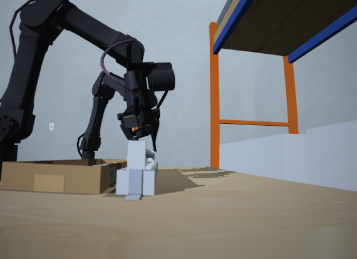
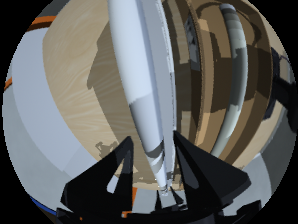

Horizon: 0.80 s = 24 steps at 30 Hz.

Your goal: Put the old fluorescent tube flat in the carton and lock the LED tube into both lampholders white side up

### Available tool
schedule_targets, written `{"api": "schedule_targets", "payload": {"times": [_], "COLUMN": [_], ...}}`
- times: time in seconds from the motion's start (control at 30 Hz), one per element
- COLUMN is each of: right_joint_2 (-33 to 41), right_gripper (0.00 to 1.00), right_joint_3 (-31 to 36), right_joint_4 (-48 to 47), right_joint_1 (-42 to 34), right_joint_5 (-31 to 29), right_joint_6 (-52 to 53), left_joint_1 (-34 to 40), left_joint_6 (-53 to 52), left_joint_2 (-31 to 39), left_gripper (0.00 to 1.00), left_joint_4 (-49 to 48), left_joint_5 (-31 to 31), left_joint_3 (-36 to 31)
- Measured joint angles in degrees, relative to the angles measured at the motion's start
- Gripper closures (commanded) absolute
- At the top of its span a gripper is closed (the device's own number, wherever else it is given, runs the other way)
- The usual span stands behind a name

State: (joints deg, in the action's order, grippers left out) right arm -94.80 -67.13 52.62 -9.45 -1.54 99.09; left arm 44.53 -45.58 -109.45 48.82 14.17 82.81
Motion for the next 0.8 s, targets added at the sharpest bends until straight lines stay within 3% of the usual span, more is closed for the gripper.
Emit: {"api": "schedule_targets", "payload": {"times": [0.57,0.8], "right_joint_2": [3.6,3.6], "right_gripper": [0.51,0.51], "right_joint_3": [-7.9,-7.8], "right_joint_4": [10.4,10.9], "right_joint_1": [-0.2,-0.2], "right_joint_5": [0.0,0.0], "right_joint_6": [0.2,0.2], "left_joint_1": [2.0,1.9], "left_joint_6": [1.7,1.9], "left_joint_2": [4.2,4.4], "left_gripper": [0.51,0.51], "left_joint_4": [9.5,9.5], "left_joint_5": [0.5,0.5], "left_joint_3": [5.8,5.2]}}
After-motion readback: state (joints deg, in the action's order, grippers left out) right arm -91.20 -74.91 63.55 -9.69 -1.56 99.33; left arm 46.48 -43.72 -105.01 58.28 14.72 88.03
